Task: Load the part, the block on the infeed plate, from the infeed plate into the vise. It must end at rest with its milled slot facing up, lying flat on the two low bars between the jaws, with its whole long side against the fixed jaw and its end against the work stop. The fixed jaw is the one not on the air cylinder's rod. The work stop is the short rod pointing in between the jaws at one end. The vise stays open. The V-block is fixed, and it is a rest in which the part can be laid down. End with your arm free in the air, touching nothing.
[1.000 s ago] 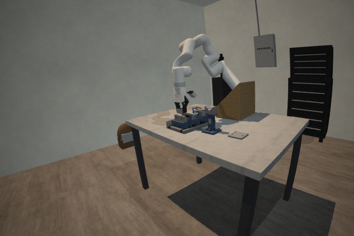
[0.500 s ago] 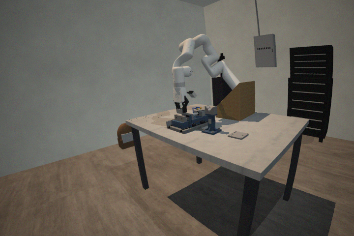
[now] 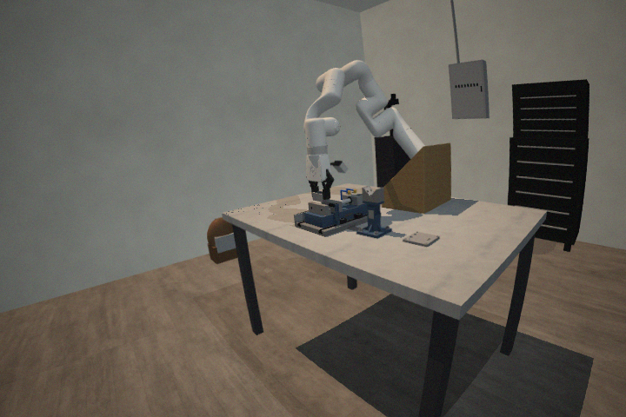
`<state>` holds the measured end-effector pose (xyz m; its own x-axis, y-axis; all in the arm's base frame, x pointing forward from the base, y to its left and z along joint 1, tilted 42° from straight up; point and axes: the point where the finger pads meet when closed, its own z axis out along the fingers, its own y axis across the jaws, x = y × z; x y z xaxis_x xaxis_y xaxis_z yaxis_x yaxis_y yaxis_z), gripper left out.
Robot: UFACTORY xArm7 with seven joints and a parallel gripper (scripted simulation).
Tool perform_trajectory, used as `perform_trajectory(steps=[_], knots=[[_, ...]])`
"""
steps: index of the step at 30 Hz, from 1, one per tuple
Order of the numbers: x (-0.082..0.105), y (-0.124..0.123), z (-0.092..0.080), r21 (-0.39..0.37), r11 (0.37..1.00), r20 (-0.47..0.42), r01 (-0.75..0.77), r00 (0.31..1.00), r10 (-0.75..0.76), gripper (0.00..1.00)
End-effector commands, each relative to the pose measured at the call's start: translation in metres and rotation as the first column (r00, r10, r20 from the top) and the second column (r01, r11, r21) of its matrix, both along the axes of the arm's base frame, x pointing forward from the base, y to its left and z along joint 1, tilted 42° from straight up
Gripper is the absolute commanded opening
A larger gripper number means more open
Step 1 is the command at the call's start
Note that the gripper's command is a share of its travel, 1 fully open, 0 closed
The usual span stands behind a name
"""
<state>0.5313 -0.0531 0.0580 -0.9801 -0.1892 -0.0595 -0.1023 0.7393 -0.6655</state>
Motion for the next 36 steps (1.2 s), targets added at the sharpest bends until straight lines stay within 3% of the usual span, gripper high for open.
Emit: perform_trajectory(steps=[1, 36], knots=[[0.0013, 0.0018, 0.0006, 0.002, 1.0, 0.003, -0.003, 1.0, 0.003, 0.0], [0.0031, -0.0048, -0.007, 0.002, 1.0, 0.003, -0.003, 1.0, 0.003, 0.0]])
